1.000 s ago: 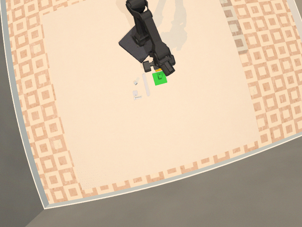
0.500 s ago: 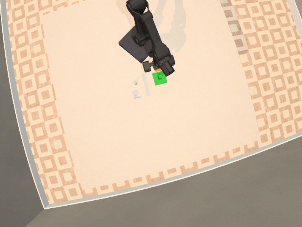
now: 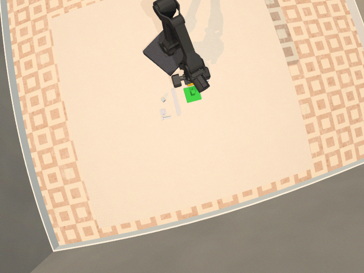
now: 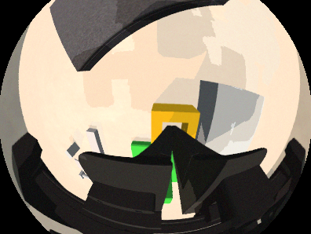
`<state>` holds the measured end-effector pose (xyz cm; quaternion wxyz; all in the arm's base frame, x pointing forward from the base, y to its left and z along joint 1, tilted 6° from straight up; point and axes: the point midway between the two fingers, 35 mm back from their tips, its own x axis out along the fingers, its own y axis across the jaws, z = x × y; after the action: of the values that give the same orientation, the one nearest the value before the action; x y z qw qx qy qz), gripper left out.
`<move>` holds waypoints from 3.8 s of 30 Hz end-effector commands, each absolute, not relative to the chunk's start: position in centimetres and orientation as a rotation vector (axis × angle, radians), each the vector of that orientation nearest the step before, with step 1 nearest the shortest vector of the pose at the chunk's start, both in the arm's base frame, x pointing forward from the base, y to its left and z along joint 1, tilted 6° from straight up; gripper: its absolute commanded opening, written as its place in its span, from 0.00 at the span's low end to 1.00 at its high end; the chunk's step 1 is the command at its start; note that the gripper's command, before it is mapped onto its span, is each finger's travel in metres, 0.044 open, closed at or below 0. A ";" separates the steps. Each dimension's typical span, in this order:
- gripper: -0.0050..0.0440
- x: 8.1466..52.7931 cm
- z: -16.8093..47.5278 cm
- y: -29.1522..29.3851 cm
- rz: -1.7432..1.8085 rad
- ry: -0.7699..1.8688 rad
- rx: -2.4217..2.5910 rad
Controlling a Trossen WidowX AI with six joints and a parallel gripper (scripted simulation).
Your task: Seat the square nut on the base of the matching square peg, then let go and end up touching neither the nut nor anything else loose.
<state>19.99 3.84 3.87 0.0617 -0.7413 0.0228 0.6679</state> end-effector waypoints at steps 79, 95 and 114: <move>0.10 19.7 3.8 0.6 2.025 0.070 -2.233; 0.10 19.2 8.7 0.3 2.025 0.070 -2.233; 0.10 19.2 8.7 0.3 2.025 0.070 -2.233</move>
<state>19.23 0.29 8.70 0.0635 -0.7389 0.0252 0.6704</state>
